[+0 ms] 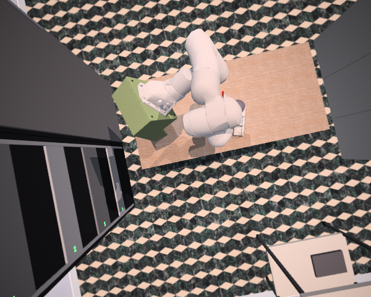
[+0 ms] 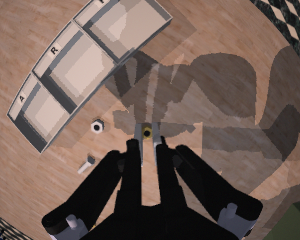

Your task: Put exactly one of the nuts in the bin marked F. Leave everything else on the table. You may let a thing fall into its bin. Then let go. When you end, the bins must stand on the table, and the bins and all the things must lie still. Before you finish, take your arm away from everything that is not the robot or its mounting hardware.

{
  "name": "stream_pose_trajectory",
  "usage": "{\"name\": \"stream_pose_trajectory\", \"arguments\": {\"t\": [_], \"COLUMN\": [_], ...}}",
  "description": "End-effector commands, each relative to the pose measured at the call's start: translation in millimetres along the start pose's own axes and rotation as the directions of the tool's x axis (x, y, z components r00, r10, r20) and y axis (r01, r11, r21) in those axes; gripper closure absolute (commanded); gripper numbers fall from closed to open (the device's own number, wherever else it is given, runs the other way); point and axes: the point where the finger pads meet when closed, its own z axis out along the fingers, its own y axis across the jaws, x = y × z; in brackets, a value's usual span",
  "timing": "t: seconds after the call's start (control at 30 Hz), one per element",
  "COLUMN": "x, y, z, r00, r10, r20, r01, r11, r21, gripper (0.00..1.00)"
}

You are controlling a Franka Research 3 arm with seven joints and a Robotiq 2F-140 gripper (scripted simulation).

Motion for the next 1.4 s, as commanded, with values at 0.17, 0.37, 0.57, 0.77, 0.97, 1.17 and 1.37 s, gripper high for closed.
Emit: {"name": "stream_pose_trajectory", "arguments": {"t": [0.17, 0.37, 0.57, 0.77, 0.97, 1.17, 1.37], "x": [0.8, 0.8, 0.8, 0.8, 0.7, 0.7, 0.7], "y": [1.0, 1.0, 1.0, 0.9, 0.9, 0.8, 0.8], "z": [0.9, 0.9, 0.9, -15.8, -29.1, -49.1, -59.1], "r00": [1.0, 1.0, 1.0, 1.0, 1.0, 1.0, 1.0], "r10": [0.003, 0.003, 0.003, 0.003, 0.003, 0.003, 0.003], "r20": [-0.002, -0.002, -0.002, -0.002, -0.002, -0.002, -0.002], "r01": [-0.003, -0.003, -0.003, -0.003, -0.003, -0.003, -0.003], "r11": [1.0, 1.0, 1.0, 1.0, 1.0, 1.0, 1.0], "r21": [-0.004, -0.004, -0.004, -0.004, -0.004, -0.004, -0.004], "gripper": [0.93, 0.93, 0.93, 0.93, 0.93, 0.93, 0.93]}}
